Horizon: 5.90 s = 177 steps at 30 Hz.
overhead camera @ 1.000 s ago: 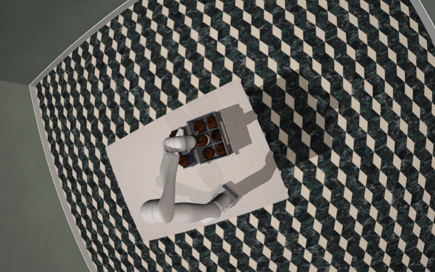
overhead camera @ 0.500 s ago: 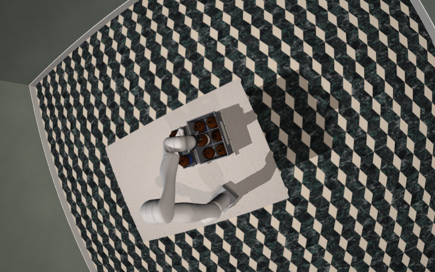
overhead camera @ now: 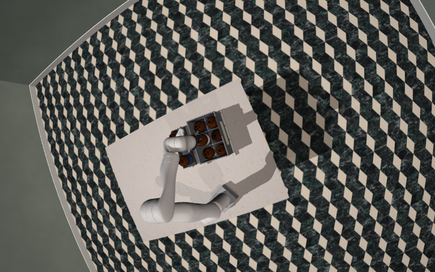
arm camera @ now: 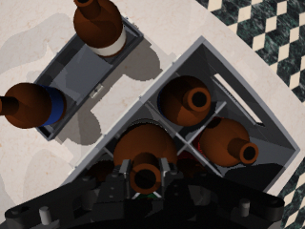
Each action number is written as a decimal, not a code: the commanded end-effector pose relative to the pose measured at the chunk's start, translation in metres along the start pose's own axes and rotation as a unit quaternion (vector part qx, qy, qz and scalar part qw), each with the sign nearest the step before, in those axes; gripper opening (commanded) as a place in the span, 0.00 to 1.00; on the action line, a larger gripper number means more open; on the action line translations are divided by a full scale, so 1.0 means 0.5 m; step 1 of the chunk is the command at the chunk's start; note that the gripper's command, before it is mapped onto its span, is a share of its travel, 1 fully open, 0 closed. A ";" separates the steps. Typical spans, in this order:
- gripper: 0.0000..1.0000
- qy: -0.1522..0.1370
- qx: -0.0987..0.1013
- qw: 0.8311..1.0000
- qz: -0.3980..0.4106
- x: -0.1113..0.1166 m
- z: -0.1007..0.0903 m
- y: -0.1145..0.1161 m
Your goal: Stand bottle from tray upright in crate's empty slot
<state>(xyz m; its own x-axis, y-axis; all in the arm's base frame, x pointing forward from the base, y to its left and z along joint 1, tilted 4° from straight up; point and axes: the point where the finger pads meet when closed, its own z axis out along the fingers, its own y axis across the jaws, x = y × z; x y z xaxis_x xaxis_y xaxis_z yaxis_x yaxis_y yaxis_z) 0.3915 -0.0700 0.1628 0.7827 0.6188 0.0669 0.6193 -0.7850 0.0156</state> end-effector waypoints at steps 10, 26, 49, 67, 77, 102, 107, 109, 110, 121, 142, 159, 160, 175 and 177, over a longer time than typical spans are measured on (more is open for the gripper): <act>0.00 -0.001 0.000 1.000 0.000 -0.001 0.019 0.000; 0.00 -0.001 0.000 1.000 0.000 -0.001 0.052 0.000; 0.00 -0.001 0.000 1.000 0.000 -0.001 0.070 0.000; 0.00 -0.001 0.000 1.000 0.000 -0.001 0.070 0.000; 0.00 -0.001 0.000 1.000 0.000 -0.001 0.070 0.000; 0.00 -0.001 0.000 1.000 0.000 -0.001 0.074 0.000; 0.00 -0.001 0.000 1.000 0.000 -0.001 0.076 0.000; 0.00 -0.001 0.000 1.000 0.000 -0.001 0.077 0.000; 0.00 -0.001 0.000 1.000 0.000 -0.001 0.078 0.000; 0.00 -0.001 0.000 1.000 0.000 -0.001 0.087 0.000; 0.00 -0.001 0.000 1.000 0.000 -0.001 0.103 0.000; 0.00 -0.001 0.000 1.000 0.000 -0.001 0.108 0.000; 0.00 -0.001 0.000 1.000 0.000 -0.001 0.108 0.000; 0.00 -0.001 0.000 1.000 0.000 -0.001 0.108 0.000; 0.00 -0.001 0.000 1.000 0.000 -0.001 0.108 0.000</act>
<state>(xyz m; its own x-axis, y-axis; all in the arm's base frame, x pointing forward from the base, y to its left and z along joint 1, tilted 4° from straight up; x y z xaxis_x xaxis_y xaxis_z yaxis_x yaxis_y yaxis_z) 0.3939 -0.0686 0.1080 0.7832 0.6184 0.0642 0.6189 -0.7853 0.0136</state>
